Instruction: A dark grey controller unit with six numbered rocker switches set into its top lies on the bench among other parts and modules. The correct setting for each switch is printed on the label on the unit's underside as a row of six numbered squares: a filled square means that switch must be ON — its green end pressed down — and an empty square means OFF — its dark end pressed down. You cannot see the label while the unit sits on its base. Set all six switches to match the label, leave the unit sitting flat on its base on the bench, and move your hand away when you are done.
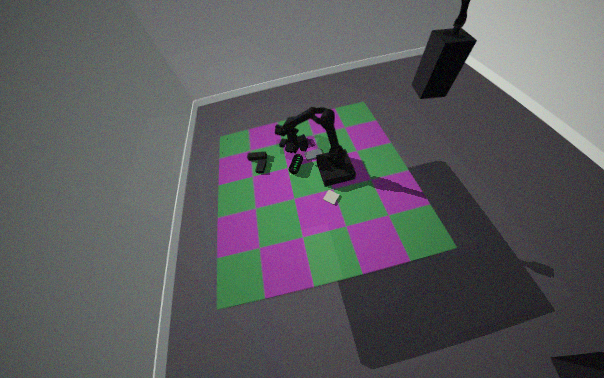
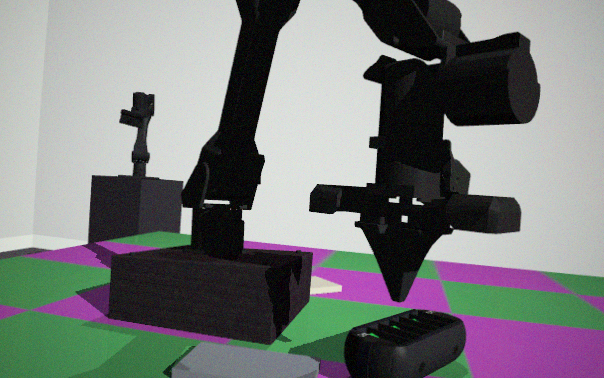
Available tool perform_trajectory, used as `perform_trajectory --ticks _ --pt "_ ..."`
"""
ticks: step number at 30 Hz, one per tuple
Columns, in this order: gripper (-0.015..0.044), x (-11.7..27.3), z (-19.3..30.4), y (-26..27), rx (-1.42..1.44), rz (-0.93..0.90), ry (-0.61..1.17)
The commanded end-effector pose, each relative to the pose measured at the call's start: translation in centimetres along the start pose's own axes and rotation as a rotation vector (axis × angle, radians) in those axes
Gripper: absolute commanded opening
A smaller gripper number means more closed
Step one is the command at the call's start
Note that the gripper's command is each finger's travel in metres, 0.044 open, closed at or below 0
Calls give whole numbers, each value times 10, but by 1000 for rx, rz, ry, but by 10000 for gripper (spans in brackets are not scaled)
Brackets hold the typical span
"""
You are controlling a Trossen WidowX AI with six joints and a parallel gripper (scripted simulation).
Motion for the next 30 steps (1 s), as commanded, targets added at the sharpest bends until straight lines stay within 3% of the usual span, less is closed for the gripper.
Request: perform_trajectory --ticks 1,7,30 --pt "0 2 -7 3 4 -5 4" --pt "0 3 -59 14 5 -5 -2" --pt "0 -29 -59 14 5 -6 -2"
Point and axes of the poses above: the point midway between the two fingers, 35 mm back from their tips, its own x axis back along the fingers, its own y axis across the jaws, z = x × y, the point moved 4 cm from there along x, back along the fingers, and after that the axes turned 12 degrees about -x, right-handed, at the moved point
